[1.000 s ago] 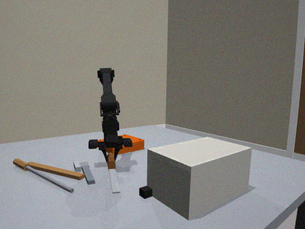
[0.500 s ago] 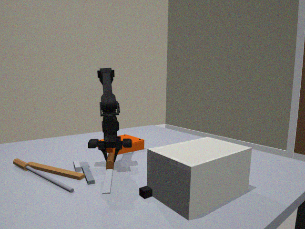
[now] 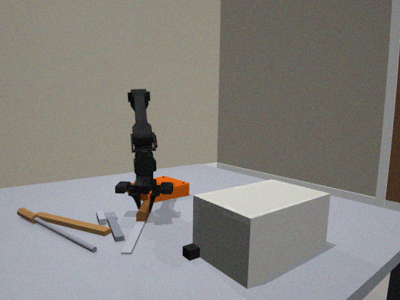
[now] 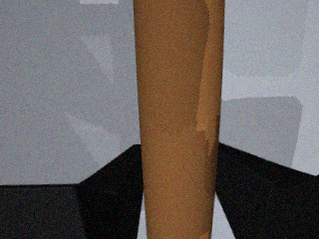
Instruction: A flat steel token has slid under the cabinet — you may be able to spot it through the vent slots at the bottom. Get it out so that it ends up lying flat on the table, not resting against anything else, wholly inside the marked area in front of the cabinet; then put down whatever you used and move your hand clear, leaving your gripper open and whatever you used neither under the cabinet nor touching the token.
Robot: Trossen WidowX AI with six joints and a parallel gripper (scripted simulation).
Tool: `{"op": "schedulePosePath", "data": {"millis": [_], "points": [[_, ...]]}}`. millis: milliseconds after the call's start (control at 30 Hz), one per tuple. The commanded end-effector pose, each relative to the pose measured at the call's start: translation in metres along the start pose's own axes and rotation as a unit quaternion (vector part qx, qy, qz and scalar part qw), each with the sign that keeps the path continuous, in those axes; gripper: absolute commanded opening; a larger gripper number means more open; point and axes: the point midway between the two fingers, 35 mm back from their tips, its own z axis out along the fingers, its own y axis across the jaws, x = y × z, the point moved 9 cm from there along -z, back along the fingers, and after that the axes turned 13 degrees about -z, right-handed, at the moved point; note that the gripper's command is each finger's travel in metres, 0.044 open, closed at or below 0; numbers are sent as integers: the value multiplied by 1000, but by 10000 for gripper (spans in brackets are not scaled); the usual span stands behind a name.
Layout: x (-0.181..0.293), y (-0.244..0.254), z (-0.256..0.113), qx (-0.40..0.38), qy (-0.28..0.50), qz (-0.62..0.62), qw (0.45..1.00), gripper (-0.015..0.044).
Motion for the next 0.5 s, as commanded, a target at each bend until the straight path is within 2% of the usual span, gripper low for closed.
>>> {"op": "schedulePosePath", "data": {"millis": [0,467], "points": [[-1,2,0,1,-1,12,1000,0],[-3,15,0,0,-1,20,1000,0]]}}
